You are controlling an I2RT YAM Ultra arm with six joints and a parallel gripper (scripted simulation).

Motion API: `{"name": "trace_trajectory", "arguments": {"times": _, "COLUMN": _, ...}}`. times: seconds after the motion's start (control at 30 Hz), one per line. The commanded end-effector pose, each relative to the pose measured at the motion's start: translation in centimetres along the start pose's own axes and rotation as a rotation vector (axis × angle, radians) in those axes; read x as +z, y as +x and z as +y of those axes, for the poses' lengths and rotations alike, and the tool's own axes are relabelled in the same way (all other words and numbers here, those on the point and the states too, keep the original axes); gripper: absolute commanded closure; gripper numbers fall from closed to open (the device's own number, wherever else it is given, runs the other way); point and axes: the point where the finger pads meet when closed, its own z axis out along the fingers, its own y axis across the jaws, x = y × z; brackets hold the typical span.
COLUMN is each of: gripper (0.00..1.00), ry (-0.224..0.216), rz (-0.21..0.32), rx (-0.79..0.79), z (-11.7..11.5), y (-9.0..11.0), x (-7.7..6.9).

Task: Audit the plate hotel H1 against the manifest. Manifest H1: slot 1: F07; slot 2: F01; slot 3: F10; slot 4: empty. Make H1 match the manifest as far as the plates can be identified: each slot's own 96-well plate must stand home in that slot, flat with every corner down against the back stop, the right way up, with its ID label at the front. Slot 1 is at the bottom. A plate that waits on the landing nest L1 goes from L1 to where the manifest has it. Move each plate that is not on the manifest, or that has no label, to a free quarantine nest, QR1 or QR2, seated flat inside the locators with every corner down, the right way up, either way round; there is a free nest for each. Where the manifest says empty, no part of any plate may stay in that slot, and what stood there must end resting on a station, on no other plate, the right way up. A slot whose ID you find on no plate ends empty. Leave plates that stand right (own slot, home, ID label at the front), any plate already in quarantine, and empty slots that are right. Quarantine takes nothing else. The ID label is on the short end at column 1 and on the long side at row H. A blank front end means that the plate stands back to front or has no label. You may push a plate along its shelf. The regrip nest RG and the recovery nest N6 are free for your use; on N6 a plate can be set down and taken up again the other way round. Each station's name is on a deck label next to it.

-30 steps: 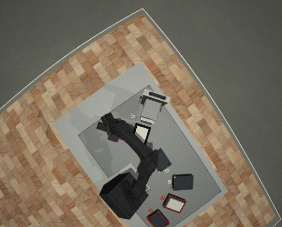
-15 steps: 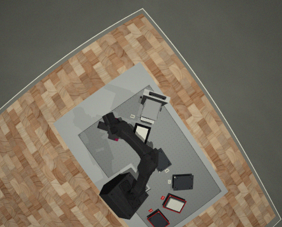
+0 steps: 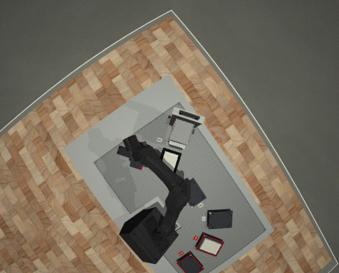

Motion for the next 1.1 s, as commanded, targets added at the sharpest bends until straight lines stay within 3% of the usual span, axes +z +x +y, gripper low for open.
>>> {"name": "trace_trajectory", "arguments": {"times": 0.0, "gripper": 0.0, "ry": 0.01, "rz": -0.014, "rx": -0.003, "z": -0.08, "y": -0.39, "x": -0.65}}
{"name": "trace_trajectory", "arguments": {"times": 0.93, "gripper": 0.0, "ry": 0.01, "rz": -0.014, "rx": -0.003, "z": -0.08, "y": -0.39, "x": -0.65}}
{"name": "trace_trajectory", "arguments": {"times": 1.07, "gripper": 0.0, "ry": 0.01, "rz": -0.014, "rx": -0.003, "z": -0.09, "y": -0.4, "x": 0.01}}
